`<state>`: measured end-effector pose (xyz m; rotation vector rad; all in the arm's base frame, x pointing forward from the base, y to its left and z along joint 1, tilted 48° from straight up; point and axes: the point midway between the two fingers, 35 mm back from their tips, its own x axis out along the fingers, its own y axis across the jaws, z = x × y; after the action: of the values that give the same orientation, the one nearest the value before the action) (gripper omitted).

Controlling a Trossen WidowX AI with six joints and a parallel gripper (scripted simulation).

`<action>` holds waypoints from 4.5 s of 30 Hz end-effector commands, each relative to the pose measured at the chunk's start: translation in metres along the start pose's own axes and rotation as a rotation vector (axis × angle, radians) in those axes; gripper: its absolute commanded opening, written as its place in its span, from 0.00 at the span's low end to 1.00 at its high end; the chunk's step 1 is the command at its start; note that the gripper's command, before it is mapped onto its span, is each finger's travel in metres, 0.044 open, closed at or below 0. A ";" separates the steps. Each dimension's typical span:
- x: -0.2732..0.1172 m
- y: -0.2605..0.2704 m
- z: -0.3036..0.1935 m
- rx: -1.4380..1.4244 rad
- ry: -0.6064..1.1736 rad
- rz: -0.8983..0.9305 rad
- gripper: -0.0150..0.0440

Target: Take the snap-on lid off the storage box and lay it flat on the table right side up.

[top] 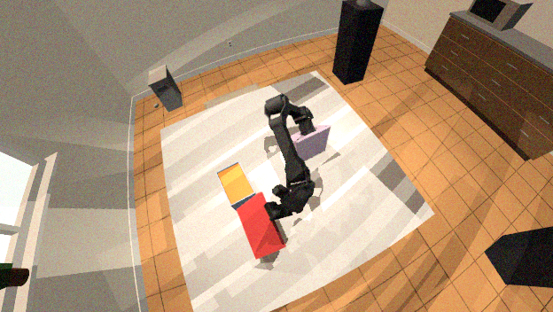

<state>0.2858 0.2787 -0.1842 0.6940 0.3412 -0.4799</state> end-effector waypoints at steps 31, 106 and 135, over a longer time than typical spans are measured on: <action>0.018 -0.022 0.000 -0.004 0.000 0.002 0.25; 0.057 -0.068 0.001 -0.006 -0.002 0.002 0.25; 0.072 -0.086 0.002 -0.007 -0.003 0.003 0.25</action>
<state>0.3024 0.2092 -0.2529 0.7128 0.3294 -0.4606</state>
